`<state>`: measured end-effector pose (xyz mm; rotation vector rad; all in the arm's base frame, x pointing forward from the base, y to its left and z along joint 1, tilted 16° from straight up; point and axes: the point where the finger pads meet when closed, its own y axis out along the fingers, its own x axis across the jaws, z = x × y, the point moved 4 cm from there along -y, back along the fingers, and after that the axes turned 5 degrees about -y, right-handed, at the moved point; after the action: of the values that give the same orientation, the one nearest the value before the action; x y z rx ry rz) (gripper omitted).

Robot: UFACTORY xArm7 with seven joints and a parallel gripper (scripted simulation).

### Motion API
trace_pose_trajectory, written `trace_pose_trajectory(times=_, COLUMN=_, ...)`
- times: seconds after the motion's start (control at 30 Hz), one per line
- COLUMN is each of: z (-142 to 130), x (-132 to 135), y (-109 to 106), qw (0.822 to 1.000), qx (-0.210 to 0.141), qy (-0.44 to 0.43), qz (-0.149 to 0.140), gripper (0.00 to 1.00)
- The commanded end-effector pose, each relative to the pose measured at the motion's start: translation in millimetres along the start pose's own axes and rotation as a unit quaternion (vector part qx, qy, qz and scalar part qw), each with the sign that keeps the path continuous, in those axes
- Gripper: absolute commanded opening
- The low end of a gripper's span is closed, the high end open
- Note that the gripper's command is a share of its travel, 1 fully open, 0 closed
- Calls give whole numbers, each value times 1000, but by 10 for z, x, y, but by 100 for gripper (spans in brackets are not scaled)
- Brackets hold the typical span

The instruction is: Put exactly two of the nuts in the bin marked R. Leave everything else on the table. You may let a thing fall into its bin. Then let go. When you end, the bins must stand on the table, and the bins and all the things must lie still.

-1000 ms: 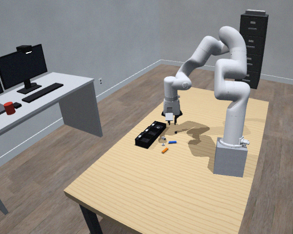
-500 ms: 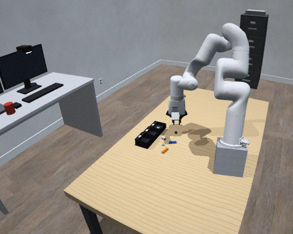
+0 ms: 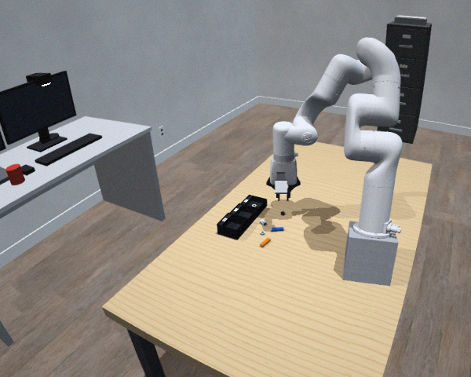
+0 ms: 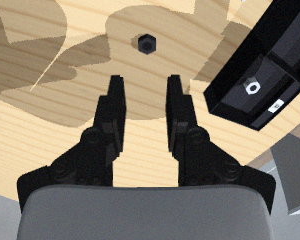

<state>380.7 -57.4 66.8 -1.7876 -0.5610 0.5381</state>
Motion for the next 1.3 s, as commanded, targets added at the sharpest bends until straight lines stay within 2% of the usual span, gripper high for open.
trace_pose_trajectory(times=0.0, z=-7, x=12, y=-7, qw=1000, qx=-1, qy=0, qz=-1, gripper=30)
trace_pose_trajectory(times=0.77, z=-8, x=15, y=-7, qw=1000, qx=-1, qy=0, qz=-1, gripper=30)
trace_pose_trajectory(times=1.13, z=-11, x=22, y=432, qw=1000, qx=-1, qy=0, qz=-1, gripper=30)
trace_pose_trajectory(times=1.27, z=-13, x=25, y=512, qw=1000, qx=-1, qy=0, qz=-1, gripper=30)
